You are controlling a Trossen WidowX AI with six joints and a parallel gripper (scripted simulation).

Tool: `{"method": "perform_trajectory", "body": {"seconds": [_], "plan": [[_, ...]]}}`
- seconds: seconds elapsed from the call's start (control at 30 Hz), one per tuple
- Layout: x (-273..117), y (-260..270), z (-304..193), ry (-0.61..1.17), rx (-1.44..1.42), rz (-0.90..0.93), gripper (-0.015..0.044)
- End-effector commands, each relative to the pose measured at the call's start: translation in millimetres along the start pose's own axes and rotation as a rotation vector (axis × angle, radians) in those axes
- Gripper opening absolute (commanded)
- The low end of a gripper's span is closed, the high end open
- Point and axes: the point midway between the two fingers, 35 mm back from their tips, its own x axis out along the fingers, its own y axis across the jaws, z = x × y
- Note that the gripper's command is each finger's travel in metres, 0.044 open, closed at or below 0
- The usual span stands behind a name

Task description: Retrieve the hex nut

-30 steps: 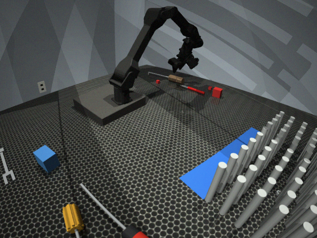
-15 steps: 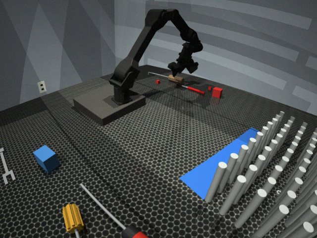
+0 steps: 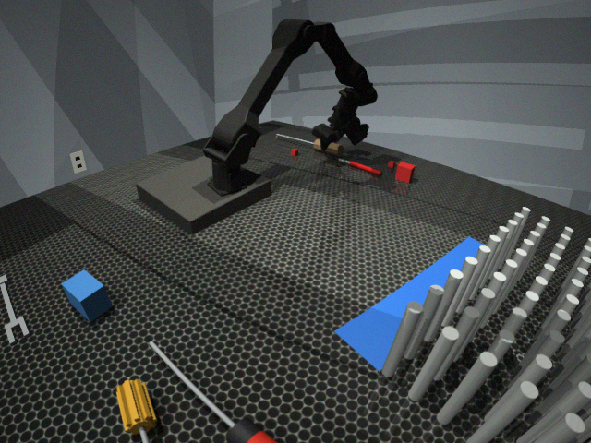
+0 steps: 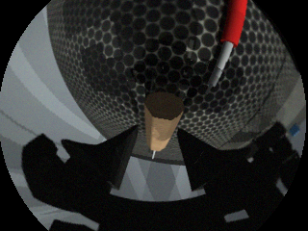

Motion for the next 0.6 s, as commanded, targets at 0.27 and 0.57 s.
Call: {"method": "perform_trajectory", "body": {"seconds": [0.27, 0.57], "plan": [[7, -2, 2, 0.005, -0.003, 0.000, 0.0155], [-9, 6, -4, 0.004, -0.003, 0.000, 0.0000]]}}
